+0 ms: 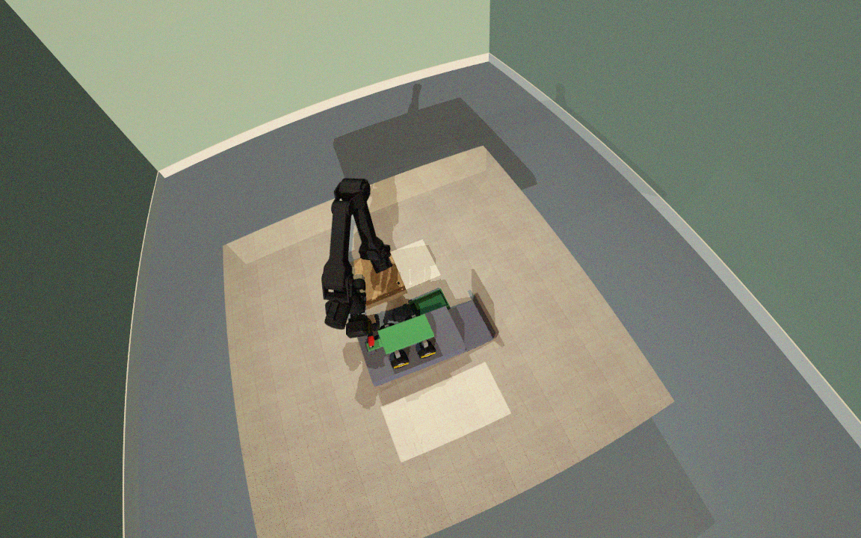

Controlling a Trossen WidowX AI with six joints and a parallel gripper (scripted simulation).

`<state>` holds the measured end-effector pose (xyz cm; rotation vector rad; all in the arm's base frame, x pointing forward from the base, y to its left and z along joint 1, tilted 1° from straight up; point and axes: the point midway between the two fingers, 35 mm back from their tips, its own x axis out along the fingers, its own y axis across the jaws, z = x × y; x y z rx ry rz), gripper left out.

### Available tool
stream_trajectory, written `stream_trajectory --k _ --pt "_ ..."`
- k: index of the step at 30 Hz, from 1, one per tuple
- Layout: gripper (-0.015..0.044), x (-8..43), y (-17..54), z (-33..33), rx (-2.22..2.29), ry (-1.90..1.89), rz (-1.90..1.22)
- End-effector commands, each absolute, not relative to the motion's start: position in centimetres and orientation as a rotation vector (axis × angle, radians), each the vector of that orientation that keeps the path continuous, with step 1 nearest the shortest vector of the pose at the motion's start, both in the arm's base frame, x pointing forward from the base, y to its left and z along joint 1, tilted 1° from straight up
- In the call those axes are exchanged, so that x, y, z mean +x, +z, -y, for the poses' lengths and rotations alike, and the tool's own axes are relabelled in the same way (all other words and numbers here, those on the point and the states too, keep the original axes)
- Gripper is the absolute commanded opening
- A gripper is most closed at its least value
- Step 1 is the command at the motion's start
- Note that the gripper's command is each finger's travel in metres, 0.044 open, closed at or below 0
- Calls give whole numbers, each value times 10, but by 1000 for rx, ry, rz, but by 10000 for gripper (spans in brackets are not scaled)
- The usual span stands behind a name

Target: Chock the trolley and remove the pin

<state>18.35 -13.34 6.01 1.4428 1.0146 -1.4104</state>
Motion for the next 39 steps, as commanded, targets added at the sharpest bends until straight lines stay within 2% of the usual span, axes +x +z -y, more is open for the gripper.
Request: stream_trajectory --k 1,19,23,32,33,39 --pt "190 182 57 134 1441 -1419 -1014" --pt "190 183 34 134 1441 -1419 -1014" --pt "85 184 37 134 1443 -1409 -1012" --pt "25 184 37 134 1443 -1409 -1012" --pt "0 184 38 134 1443 -1410 -1013" --pt "0 182 60 132 1441 -1418 -1014"
